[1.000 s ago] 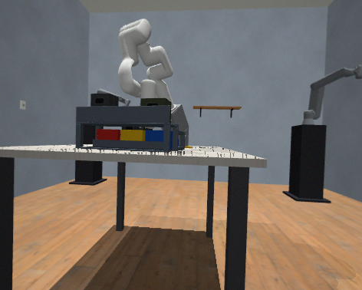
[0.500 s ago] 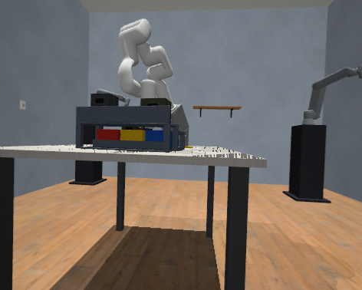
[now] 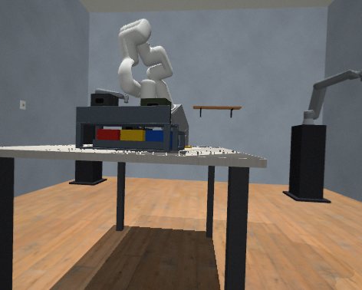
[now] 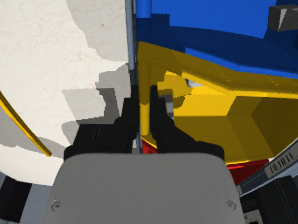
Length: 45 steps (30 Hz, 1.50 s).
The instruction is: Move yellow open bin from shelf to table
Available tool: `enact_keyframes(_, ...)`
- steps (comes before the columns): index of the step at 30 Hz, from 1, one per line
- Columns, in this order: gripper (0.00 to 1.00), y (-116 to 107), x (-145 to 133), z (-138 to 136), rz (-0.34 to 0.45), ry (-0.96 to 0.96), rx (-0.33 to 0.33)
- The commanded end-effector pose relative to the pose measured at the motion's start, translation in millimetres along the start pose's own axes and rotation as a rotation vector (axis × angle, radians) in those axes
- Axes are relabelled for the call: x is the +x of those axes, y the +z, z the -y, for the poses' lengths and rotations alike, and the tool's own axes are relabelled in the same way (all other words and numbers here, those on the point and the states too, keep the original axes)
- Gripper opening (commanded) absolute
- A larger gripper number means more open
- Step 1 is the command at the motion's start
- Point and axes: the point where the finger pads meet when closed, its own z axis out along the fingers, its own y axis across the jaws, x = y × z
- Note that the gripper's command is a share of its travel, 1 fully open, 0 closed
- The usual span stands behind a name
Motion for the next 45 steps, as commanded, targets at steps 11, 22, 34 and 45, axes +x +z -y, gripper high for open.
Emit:
enact_keyframes(11, 0.00, -8.7, 0.2, -1.2, -0.001, 0.000, -0.003)
enact_keyframes(22, 0.00, -8.7, 0.2, -1.2, -0.001, 0.000, -0.003)
enact_keyframes(34, 0.00, -20.7, 0.2, -1.2, -0.001, 0.000, -0.003)
enact_keyframes(45, 0.00, -30.3, 0.2, -1.4, -0.001, 0.000, -0.003)
